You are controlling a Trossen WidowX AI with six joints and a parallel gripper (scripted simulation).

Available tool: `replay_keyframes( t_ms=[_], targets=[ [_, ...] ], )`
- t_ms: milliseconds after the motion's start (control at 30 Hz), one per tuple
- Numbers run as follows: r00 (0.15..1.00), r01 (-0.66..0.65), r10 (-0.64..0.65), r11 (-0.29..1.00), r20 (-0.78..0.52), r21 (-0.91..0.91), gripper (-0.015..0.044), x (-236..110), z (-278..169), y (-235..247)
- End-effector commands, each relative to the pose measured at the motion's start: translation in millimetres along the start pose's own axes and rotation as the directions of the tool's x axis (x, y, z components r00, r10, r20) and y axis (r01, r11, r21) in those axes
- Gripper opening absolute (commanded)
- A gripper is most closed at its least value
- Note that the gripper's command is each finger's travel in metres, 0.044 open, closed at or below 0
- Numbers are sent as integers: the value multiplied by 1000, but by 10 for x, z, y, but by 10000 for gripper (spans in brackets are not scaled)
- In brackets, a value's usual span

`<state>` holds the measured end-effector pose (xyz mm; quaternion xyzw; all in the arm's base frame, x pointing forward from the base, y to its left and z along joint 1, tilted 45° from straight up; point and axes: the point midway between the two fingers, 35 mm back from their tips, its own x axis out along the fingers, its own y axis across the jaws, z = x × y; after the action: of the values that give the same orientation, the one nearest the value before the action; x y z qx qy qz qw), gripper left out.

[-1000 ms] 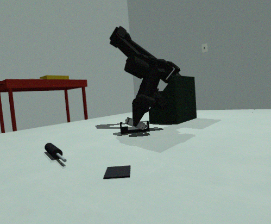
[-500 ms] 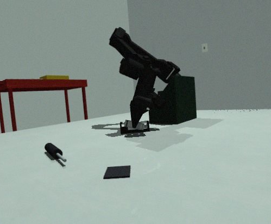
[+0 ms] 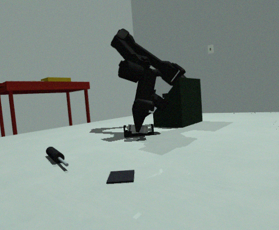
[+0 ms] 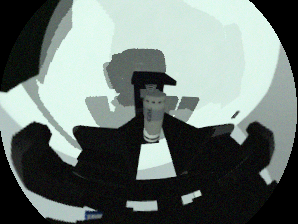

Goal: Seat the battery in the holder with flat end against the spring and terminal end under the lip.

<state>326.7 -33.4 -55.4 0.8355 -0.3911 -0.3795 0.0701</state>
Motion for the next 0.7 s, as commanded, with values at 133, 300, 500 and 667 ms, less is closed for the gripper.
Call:
replay_keyframes(
  t_ms=[133, 300, 500, 667],
  targets=[
    [998, 18, -18, 1000, 63, 14, 86, 16, 17, -34],
    [995, 15, -16, 1000, 94, 14, 86, 15, 13, -19],
    [991, 12, -14, 1000, 133, 13, 86, 11, 10, -1],
    [986, 11, -13, 1000, 168, 13, 86, 7, 12, 15]
  ],
)
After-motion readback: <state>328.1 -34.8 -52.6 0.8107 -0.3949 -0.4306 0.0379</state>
